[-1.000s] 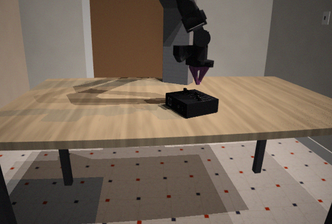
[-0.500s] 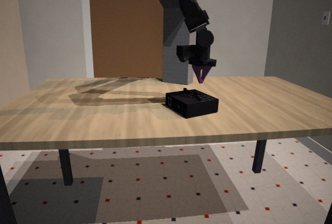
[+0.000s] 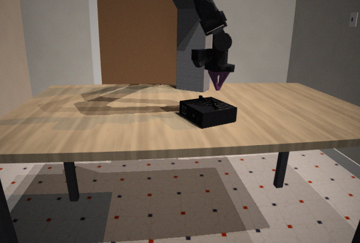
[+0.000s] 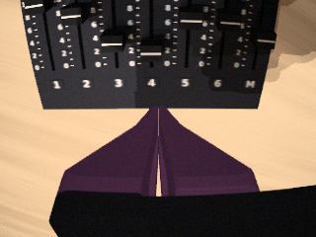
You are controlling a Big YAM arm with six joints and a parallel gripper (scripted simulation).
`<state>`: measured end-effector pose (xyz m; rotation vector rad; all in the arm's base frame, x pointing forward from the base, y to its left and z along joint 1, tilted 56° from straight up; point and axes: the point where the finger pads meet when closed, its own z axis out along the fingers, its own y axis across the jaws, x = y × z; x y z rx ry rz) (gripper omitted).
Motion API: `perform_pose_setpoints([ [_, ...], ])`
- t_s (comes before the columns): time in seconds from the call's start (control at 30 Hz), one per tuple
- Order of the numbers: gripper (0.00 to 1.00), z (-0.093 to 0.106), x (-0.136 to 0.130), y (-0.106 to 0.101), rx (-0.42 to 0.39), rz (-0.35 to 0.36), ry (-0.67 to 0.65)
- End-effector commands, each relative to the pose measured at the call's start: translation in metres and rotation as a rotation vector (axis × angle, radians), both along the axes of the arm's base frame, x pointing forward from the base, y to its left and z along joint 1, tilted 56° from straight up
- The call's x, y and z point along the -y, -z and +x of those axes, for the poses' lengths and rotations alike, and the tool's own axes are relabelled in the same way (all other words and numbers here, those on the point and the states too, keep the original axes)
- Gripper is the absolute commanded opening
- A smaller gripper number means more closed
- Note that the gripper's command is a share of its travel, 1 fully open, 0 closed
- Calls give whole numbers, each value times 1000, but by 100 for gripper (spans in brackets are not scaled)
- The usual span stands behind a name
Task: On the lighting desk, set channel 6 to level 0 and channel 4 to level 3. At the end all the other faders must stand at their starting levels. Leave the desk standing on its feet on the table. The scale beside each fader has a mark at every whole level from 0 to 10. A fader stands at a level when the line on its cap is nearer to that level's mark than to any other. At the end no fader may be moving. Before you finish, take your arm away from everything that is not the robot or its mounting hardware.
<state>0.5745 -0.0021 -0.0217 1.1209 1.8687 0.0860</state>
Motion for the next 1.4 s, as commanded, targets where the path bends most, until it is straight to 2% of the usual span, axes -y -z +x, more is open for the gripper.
perform_pose_setpoints([
  [0.0,0,6,-2,-9,28,11,6],
  [0.37,0,6,-2,-8,26,11,6],
  [0.6,0,5,3,1,12,8,11],
  [0.93,0,9,3,0,15,4,6],
  [1.37,0,16,6,9,9,-4,-1],
])
